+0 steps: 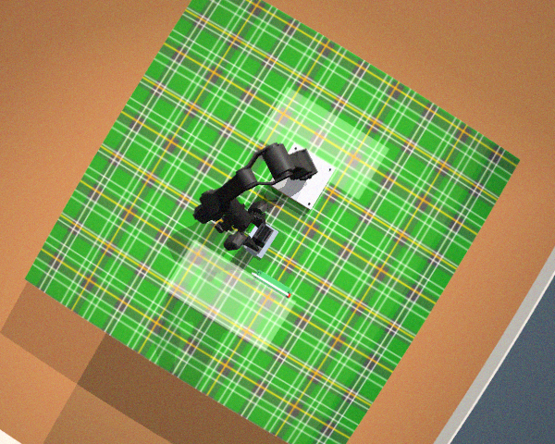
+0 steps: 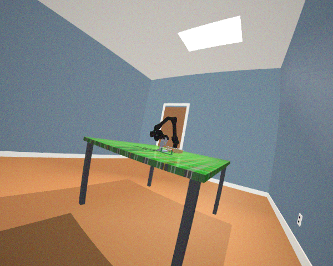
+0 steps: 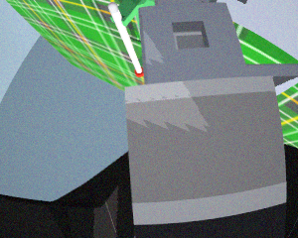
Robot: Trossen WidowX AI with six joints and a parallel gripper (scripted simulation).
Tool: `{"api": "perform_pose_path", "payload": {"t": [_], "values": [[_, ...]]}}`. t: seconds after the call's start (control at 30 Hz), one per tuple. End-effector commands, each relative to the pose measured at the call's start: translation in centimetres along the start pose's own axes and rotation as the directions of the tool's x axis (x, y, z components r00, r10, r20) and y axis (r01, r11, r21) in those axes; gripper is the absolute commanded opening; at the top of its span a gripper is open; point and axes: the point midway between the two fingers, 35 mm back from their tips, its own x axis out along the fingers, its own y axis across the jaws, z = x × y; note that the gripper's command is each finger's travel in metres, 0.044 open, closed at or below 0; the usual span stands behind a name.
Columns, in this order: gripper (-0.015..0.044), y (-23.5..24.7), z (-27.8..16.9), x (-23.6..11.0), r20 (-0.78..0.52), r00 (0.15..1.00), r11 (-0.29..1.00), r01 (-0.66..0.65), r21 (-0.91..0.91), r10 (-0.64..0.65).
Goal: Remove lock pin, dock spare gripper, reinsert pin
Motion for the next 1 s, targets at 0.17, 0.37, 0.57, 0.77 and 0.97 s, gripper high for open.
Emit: {"api": "perform_pose_path", "payload": {"t": [0.17, 0.37, 0.57, 0.77, 0.97], "values": [[0.0157, 0.0, 0.0, 0.0, 0.001, 1.000, 1.000, 0.000, -0.002, 0.000], [0.0315, 0.0, 0.0, 0.0, 0.001, 1.000, 1.000, 0.000, -0.002, 0.000], [0.0440, 0.0, 0.0, 0.0, 0.001, 1.000, 1.000, 0.000, -0.002, 0.000], [0.0440, 0.0, -1.0, -0.6, 0.000, 1.000, 1.000, 0.000, 0.002, 0.000], [0.0440, 0.1, -2.1, -1.2, -0.003, 1.000, 1.000, -0.003, 0.006, 0.003]]}}
